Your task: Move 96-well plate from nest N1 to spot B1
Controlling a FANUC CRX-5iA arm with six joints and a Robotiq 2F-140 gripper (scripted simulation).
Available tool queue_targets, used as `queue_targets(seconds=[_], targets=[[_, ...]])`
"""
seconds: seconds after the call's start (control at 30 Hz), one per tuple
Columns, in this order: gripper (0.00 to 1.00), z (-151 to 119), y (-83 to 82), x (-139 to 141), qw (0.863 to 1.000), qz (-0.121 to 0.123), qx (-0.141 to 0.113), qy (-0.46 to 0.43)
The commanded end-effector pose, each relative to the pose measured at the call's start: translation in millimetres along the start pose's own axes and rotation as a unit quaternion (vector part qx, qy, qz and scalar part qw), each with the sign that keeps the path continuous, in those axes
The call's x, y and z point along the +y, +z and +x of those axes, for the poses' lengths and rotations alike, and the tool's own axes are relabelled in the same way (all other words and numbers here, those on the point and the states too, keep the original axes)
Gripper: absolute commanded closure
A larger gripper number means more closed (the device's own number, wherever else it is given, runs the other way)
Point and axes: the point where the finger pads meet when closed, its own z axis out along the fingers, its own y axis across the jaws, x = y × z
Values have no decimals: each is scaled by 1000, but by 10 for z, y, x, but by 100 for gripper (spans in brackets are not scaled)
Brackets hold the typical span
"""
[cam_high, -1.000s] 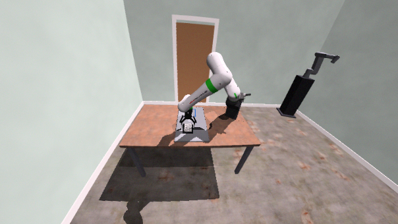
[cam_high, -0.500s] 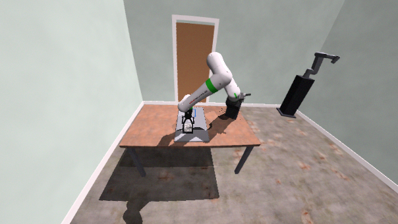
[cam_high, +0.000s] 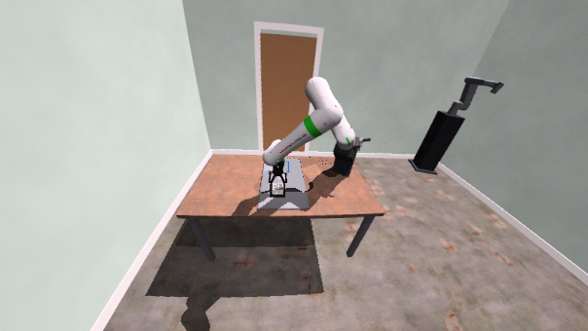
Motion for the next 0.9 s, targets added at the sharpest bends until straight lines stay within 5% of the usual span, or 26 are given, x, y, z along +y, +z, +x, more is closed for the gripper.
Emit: queue_targets(seconds=[0.0, 0.87], targets=[[100, 1, 1, -1, 1000, 0, 0, 0], [100, 1, -332, -1, 1000, 0, 0, 0]])
